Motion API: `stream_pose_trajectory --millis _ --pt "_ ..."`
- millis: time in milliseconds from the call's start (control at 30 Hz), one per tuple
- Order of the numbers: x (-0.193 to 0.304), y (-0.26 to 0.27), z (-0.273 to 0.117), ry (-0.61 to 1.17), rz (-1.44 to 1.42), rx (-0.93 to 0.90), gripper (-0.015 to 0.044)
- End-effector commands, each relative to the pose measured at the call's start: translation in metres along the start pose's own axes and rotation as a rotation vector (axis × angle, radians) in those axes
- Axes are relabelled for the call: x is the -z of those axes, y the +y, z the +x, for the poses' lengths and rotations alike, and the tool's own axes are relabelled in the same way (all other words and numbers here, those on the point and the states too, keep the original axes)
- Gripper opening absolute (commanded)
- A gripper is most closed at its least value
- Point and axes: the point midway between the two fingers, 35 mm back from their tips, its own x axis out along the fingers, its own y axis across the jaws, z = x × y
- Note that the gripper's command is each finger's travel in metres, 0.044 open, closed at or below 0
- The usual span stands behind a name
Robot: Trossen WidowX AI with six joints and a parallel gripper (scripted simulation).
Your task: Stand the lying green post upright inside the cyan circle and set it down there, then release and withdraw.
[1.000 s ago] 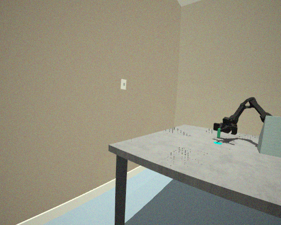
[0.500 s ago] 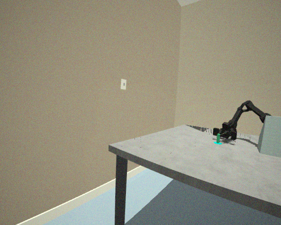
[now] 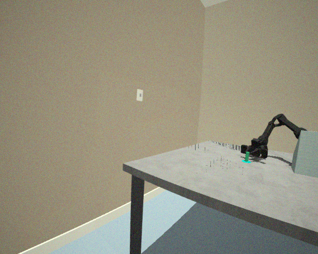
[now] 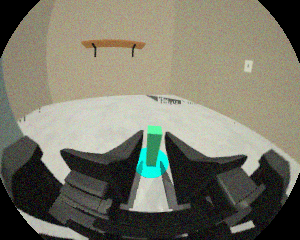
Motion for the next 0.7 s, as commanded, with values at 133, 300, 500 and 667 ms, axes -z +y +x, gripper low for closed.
stream_pose_trajectory --millis 133,300,500,667 --pt "0.0 0.0 0.0 -0.001 -0.003 0.0 0.0337" --pt "-0.005 -0.001 0.0 -0.001 -0.003 0.0 0.04" --pt "-0.048 -0.003 -0.005 -0.002 -0.007 0.001 0.04" --pt "-0.084 0.0 -0.01 -0.009 -0.01 0.004 0.04"
